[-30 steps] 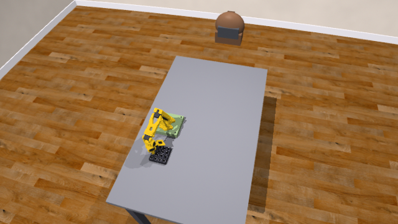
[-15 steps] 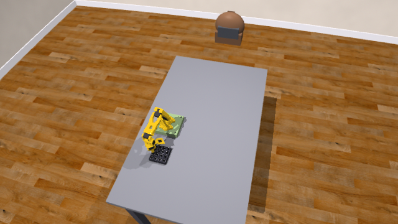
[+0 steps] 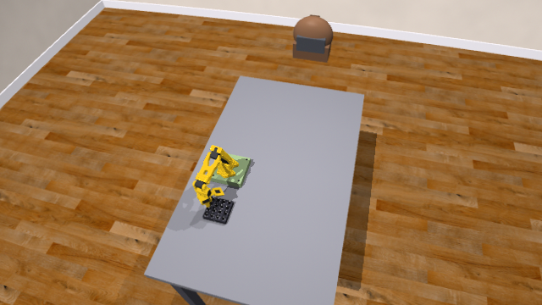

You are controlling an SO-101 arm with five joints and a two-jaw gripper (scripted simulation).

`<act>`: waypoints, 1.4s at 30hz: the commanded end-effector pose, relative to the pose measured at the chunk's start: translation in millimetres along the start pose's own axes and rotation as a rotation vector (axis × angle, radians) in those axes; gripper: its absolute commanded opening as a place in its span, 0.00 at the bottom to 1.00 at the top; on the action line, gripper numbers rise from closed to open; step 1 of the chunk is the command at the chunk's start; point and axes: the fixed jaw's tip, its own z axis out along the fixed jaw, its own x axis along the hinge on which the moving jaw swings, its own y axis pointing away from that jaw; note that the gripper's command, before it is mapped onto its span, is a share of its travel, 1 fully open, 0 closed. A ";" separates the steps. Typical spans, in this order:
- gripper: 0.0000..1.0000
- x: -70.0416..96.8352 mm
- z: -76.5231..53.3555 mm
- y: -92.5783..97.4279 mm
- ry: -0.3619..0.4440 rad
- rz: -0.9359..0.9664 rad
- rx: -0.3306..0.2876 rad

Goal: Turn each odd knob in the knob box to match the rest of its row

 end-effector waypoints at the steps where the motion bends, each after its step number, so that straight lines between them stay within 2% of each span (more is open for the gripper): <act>1: 0.08 -3.0 -5.0 3.5 0.007 -0.001 0.007; 21: 0.08 -40.2 -7.5 33.8 0.006 -0.001 0.007; 42: 0.09 -47.0 -7.3 27.0 0.007 -0.070 0.006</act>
